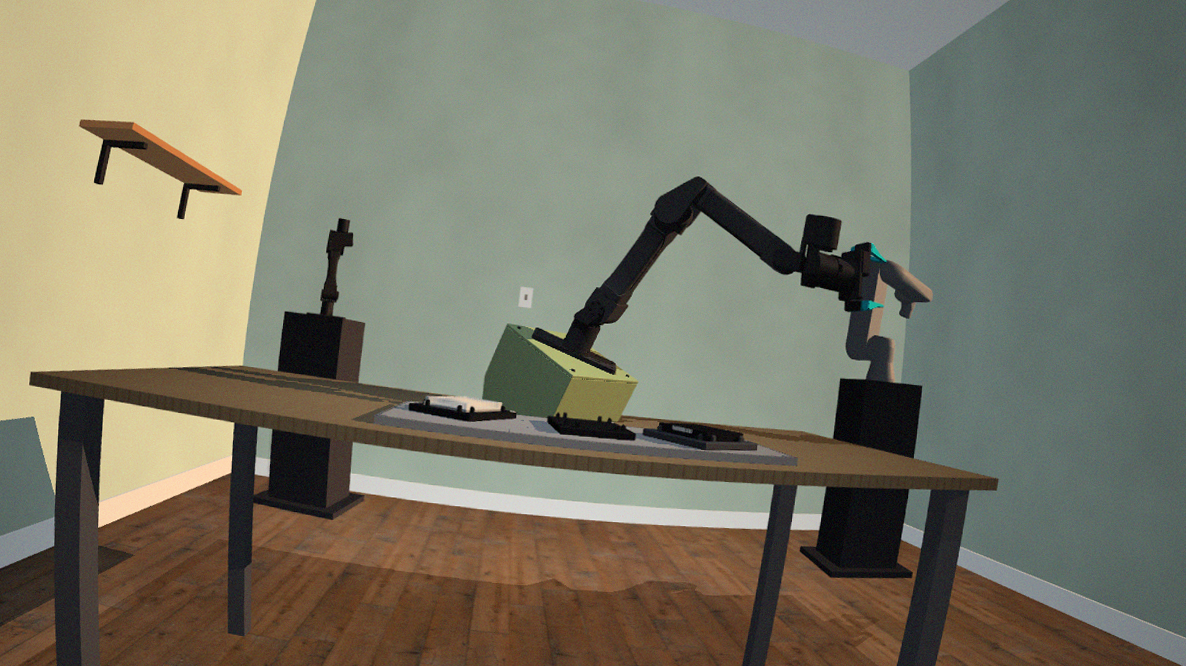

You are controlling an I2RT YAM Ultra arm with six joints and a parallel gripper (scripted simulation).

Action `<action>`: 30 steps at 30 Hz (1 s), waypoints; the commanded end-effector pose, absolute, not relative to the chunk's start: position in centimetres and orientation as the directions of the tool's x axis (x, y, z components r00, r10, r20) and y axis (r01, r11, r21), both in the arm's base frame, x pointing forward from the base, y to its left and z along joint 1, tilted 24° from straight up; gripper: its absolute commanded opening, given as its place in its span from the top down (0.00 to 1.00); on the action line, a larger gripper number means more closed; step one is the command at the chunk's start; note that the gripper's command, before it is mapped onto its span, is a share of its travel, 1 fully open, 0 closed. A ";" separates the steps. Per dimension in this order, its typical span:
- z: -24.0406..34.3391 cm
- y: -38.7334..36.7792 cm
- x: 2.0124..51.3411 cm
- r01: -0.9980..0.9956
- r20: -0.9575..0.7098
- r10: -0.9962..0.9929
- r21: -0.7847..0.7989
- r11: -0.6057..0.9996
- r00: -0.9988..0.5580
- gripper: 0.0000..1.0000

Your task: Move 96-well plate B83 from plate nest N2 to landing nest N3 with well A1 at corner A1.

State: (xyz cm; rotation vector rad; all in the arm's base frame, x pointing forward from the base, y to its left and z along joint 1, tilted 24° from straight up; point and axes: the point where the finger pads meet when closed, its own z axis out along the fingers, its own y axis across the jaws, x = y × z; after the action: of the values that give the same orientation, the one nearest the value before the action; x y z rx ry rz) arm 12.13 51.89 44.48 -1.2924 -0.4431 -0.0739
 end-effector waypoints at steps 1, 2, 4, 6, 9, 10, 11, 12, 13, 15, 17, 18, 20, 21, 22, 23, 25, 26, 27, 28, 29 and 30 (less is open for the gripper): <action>45.3 51.6 11.9 0.304 0.369 0.187 -0.904 0.301 0.911 0.00; 45.3 51.6 11.9 0.304 0.369 0.187 -0.904 0.301 0.911 0.00; 45.3 51.6 11.9 0.304 0.369 0.187 -0.904 0.301 0.911 0.00; 45.3 51.6 11.9 0.304 0.369 0.187 -0.904 0.301 0.911 0.00; 45.3 51.6 11.9 0.304 0.369 0.187 -0.904 0.301 0.911 0.00; 45.3 51.6 11.9 0.304 0.369 0.187 -0.904 0.301 0.911 0.00; 45.3 51.6 11.9 0.304 0.369 0.187 -0.904 0.301 0.911 0.00; 45.3 51.6 11.9 0.304 0.369 0.187 -0.904 0.301 0.911 0.00; 45.3 51.6 11.9 0.304 0.369 0.187 -0.904 0.301 0.911 0.00; 45.3 51.6 11.9 0.304 0.369 0.187 -0.904 0.301 0.911 0.00; 45.3 51.6 11.9 0.304 0.369 0.187 -0.904 0.301 0.911 0.00; 45.1 51.5 12.4 0.283 0.341 0.183 -0.916 0.283 0.922 0.00; 44.8 51.4 13.3 0.238 0.284 0.174 -0.939 0.248 0.943 0.00; 44.6 51.3 13.8 0.214 0.256 0.169 -0.949 0.231 0.952 0.00; 44.4 51.3 14.2 0.191 0.227 0.163 -0.958 0.213 0.960 0.00; 44.1 51.2 14.6 0.167 0.199 0.157 -0.967 0.195 0.967 0.00; 43.6 51.1 15.5 0.118 0.141 0.142 -0.980 0.160 0.980 0.00; 43.3 51.1 15.9 0.098 0.118 0.136 -0.985 0.145 0.984 0.00; 43.0 51.1 16.3 0.098 0.118 0.136 -0.985 0.145 0.984 0.00; 42.7 51.0 16.7 0.073 0.089 0.126 -0.989 0.129 0.988 0.00; 42.5 50.9 17.1 0.047 0.060 0.116 -0.992 0.113 0.991 0.00; 42.2 50.9 17.5 0.021 0.031 0.105 -0.995 0.097 0.994 0.00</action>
State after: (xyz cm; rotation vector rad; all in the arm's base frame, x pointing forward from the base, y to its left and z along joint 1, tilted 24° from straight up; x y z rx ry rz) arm 17.06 51.18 42.24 -1.4407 -0.1883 0.0081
